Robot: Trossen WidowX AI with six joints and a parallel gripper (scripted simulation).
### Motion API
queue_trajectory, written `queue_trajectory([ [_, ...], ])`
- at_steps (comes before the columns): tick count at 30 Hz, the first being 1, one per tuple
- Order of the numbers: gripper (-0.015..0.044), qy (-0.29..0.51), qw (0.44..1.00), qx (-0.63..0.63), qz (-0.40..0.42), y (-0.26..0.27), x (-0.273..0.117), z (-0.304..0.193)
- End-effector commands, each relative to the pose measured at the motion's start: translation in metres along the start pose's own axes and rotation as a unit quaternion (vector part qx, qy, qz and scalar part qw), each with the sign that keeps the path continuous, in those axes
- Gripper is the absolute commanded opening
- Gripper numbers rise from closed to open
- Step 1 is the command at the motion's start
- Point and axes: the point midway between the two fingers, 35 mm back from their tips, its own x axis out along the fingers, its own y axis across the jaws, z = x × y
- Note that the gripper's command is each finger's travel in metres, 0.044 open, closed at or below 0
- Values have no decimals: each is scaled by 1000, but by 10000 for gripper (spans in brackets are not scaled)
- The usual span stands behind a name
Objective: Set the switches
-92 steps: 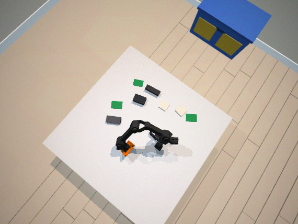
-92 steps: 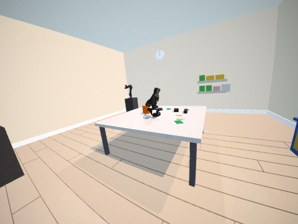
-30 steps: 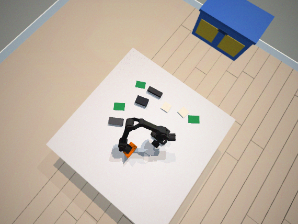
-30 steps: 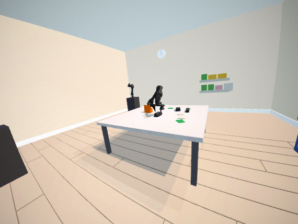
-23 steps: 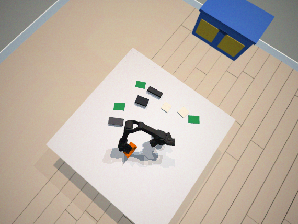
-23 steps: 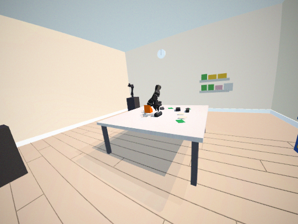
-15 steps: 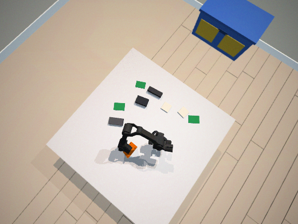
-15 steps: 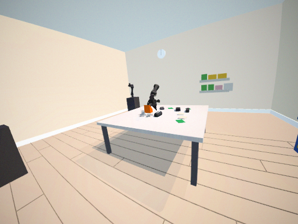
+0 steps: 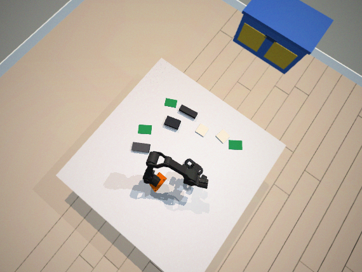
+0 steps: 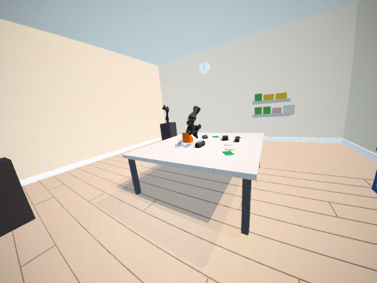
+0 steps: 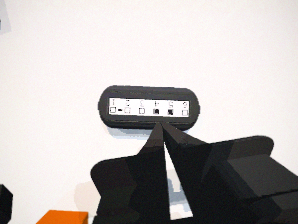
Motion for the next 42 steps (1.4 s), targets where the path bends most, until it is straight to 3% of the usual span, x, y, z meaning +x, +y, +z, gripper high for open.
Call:
queue_trajectory([
  [1, 0, -3, 1000, 4, 1, 1, 0, 0],
  [7, 0, -3, 1000, 4, 1, 1, 0, 0],
  [10, 79, 6, 1000, -29, 1, -2, 1, 2],
  [15, 210, 70, 962, -264, 22, -19, 4, 9],
  [24, 440, 148, 761, -621, 118, -44, 11, 24],
  [42, 440, 148, 755, -627, 121, -45, 18, 21],
])
